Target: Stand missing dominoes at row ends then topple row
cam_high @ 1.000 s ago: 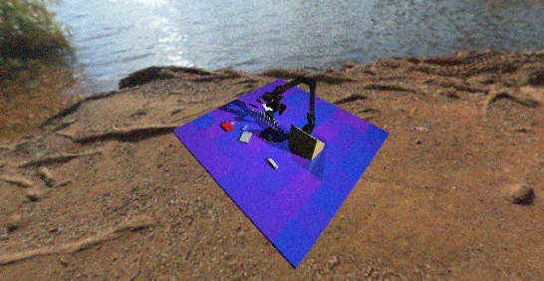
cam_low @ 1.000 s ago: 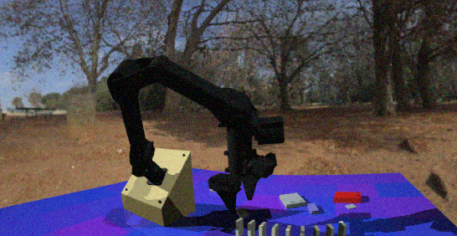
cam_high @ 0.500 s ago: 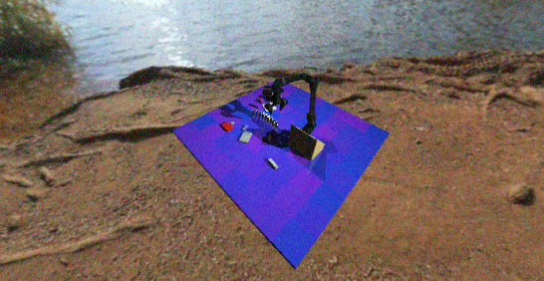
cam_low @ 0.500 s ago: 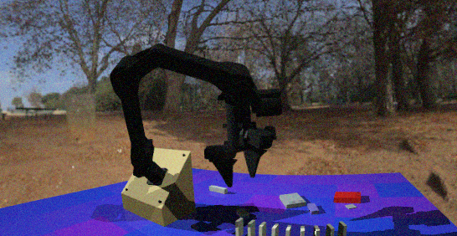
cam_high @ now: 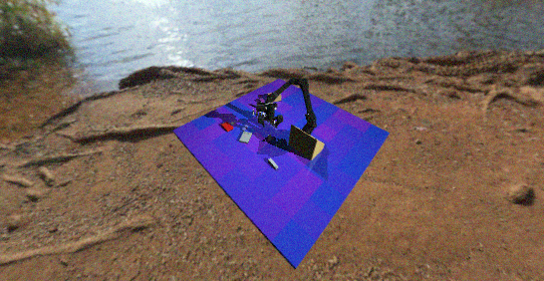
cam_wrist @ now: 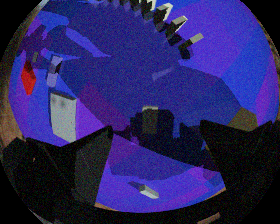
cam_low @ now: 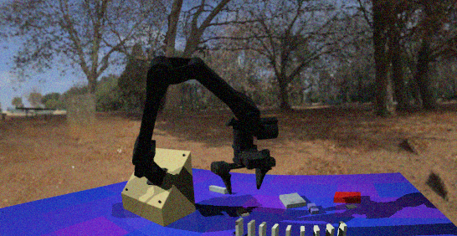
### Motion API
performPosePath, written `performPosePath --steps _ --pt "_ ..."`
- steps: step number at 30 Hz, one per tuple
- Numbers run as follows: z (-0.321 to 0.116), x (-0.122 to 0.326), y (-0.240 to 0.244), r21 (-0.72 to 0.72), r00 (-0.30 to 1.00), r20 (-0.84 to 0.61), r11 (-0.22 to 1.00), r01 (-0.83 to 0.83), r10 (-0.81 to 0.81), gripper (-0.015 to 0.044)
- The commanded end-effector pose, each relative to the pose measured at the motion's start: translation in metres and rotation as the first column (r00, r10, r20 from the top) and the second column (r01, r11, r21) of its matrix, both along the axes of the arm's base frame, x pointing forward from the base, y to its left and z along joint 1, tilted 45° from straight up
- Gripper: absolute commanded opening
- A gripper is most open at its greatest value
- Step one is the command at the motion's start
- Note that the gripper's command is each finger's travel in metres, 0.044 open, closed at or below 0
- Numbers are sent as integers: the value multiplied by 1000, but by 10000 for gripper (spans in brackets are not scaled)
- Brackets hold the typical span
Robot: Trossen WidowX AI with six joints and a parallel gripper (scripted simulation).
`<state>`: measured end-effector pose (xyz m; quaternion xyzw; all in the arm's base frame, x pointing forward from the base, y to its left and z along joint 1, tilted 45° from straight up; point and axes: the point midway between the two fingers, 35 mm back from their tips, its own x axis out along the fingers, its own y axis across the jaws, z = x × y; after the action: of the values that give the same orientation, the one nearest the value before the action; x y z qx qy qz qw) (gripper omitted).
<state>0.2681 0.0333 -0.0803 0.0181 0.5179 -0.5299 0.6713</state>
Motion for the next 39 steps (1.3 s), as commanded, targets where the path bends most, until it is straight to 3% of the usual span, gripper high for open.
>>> performPosePath --steps 1,6,13,35,39 --pt "-13 -8 2 -4 997 48 999 54 -53 440" --pt "-15 -8 1 -4 997 48 999 54 -53 440" --pt "-58 -15 -42 -7 997 48 999 54 -53 440" --pt "-69 -15 -56 -8 997 48 999 54 -53 440" --pt "-69 -15 -56 -8 997 48 999 54 -53 335"
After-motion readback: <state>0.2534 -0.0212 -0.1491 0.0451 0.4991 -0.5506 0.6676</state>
